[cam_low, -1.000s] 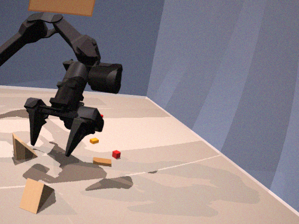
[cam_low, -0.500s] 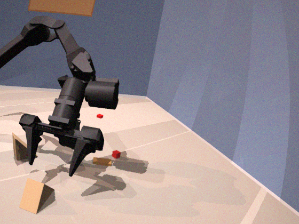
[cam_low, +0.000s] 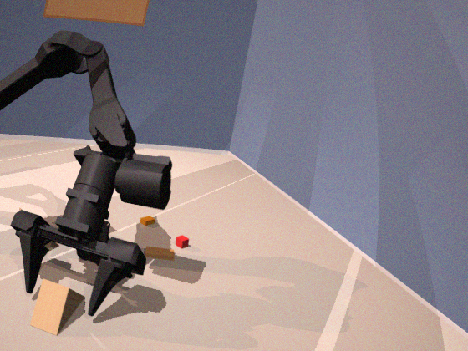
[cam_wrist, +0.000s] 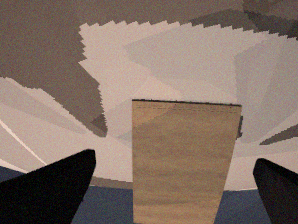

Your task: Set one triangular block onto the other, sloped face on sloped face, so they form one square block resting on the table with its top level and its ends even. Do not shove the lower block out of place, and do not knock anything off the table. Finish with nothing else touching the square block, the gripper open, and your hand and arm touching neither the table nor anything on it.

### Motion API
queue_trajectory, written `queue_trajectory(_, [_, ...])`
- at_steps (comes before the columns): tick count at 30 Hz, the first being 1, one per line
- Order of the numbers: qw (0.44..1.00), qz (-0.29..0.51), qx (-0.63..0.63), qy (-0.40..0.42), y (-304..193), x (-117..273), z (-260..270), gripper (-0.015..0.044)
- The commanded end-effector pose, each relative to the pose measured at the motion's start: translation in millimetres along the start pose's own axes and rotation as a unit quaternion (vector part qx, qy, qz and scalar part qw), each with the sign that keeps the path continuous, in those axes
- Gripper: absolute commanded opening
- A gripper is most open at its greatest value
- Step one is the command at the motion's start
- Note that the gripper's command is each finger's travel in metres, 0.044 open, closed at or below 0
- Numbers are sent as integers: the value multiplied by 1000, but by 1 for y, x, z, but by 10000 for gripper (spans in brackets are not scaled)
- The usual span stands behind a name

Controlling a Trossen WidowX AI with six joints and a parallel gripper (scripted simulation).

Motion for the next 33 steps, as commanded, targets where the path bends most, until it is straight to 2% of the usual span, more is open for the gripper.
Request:
queue_trajectory(1, [1000, 2, 2, -1, -1, 0, 0, 440])
queue_trajectory(12, [1000, 0, 0, 0, 0, 0, 0, 151])
queue_trajectory(18, [1000, 0, 0, 0, 0, 0, 0, 111])
queue_trajectory(22, [1000, 0, 0, 0, -1, 0, 0, 6])
queue_trajectory(33, [1000, 1, 0, -1, -34, 35, -8, 0])
Point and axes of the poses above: the point midway between the two fingers, 35 mm back from their tips, its own x axis back along the fingers, its own z axis across the jaws, y = z × x, the point moved 2 cm from there along x, back along the fingers, and after that the axes turned 7 degrees about -x, right-handed, at the moved point
